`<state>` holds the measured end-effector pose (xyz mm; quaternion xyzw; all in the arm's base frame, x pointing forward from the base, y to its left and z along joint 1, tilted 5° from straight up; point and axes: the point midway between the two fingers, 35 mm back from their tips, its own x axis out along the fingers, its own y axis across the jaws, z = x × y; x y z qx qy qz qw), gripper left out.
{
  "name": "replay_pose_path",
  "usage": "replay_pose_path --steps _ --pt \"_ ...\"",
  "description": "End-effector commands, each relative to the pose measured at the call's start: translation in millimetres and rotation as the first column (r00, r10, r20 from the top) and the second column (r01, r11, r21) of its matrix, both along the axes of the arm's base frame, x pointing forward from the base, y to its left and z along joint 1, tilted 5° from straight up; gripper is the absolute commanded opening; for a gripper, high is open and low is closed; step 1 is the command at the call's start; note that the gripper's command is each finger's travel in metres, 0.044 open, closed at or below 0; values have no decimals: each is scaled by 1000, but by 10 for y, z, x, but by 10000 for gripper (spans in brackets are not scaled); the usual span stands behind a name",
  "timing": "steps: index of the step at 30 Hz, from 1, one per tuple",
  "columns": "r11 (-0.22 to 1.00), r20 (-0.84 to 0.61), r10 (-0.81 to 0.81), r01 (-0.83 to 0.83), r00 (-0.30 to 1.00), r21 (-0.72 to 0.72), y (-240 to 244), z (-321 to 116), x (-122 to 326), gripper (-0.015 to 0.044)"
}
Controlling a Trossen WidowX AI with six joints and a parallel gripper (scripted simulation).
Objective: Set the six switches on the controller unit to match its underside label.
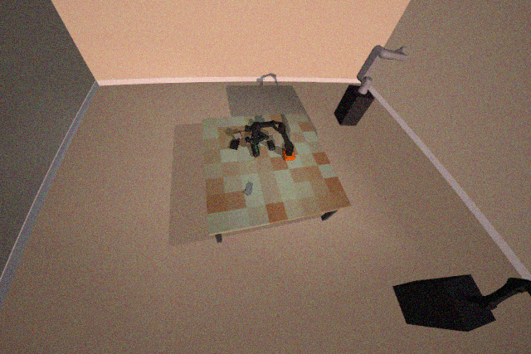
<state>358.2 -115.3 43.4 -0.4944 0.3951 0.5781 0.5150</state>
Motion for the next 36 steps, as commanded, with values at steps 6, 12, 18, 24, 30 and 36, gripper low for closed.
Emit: replay_pose_path --steps 6,12,18,24,30,36 --pt "1000 8 -4 4 1000 -18 42 101 -12 336" --pt "1000 10 -4 5 1000 -30 67 144 -18 336" --pt "999 12 -5 6 1000 -42 95 185 -24 336" --pt "999 14 -6 6 1000 -54 123 225 -30 336" --pt "998 16 -6 7 1000 -65 153 264 -37 336" --pt "997 17 -7 8 1000 -77 182 300 -43 336"
